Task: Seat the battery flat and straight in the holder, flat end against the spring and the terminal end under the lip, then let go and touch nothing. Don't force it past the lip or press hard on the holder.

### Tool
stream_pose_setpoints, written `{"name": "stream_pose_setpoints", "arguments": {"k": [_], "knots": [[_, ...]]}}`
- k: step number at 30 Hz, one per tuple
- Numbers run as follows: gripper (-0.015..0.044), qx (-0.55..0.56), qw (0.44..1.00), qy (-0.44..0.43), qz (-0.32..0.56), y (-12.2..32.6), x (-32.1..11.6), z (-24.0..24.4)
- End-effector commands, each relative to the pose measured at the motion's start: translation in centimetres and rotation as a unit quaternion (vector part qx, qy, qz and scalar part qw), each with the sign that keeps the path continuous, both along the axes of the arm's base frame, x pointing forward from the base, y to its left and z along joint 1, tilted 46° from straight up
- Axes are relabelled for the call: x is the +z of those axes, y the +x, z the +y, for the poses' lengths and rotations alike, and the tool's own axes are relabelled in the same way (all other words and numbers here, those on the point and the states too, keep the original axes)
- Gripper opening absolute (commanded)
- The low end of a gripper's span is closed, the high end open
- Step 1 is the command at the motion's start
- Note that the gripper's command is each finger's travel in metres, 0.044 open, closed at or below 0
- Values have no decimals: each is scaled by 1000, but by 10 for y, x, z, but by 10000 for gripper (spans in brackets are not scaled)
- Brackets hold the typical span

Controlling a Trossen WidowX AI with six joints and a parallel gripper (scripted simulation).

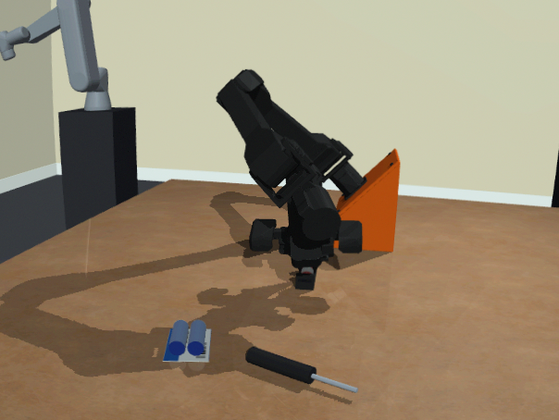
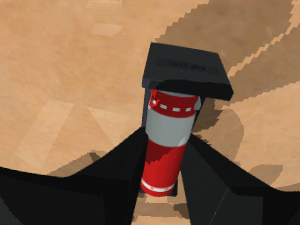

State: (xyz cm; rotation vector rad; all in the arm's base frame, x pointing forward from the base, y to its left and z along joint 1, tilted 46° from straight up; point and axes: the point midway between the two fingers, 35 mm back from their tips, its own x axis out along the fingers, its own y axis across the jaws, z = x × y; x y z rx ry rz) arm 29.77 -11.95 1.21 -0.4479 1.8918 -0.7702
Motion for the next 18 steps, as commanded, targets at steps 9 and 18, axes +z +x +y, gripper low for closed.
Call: {"name": "stream_pose_setpoints", "arguments": {"k": [9,18], "knots": [[68,22,999,2,-29,3,-2,-1],[68,36,998,3,-43,1,-3,-2]]}}
